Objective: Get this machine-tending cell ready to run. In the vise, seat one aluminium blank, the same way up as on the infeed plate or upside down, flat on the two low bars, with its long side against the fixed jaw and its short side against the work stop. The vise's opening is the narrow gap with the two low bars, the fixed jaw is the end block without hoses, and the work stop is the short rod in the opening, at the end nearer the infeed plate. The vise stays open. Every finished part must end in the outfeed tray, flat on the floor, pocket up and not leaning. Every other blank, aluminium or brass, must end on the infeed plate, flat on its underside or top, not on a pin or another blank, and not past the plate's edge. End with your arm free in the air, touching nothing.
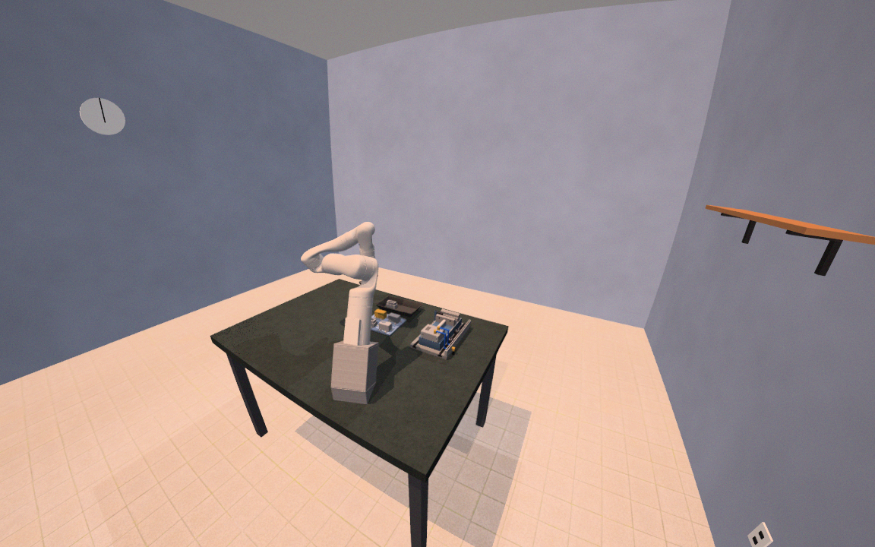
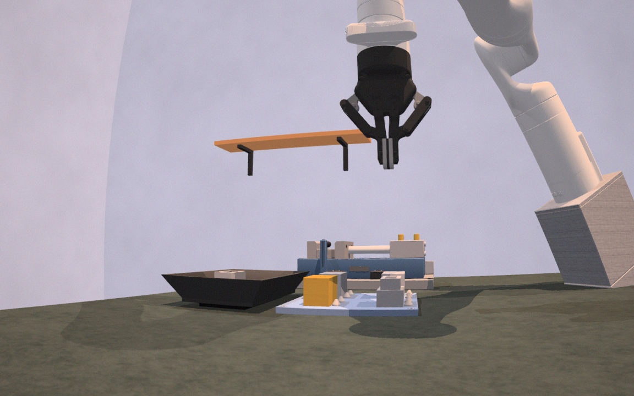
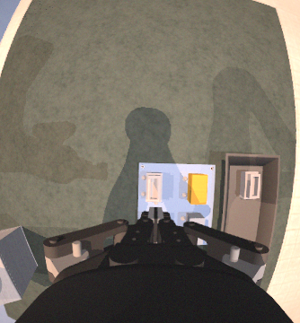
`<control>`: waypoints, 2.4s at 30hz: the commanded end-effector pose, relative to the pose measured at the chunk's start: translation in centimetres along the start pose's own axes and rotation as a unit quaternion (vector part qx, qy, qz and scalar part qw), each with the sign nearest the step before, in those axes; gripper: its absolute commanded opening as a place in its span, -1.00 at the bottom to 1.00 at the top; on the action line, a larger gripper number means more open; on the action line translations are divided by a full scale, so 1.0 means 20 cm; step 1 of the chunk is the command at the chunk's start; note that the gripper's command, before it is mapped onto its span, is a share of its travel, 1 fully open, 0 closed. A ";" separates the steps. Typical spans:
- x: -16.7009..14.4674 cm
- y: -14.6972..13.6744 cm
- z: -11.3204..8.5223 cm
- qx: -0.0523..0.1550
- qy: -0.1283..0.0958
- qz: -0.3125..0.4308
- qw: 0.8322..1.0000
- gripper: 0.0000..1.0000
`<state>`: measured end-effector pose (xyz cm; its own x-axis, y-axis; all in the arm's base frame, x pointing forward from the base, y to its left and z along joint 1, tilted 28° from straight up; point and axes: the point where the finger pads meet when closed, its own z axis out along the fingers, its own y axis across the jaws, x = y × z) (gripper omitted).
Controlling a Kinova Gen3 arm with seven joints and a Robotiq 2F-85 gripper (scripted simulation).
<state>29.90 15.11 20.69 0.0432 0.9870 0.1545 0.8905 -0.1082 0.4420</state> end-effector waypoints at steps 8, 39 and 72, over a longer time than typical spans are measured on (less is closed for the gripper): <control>0.01 -0.01 0.00 0.001 -0.001 0.000 1.000 -1.00; 0.01 -0.01 0.00 0.001 -0.001 0.000 1.000 0.34; 0.02 -0.01 0.23 0.001 -0.001 0.000 1.000 0.34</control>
<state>31.67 16.17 17.35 0.0403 0.9854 0.1655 0.8876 -0.1113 0.4470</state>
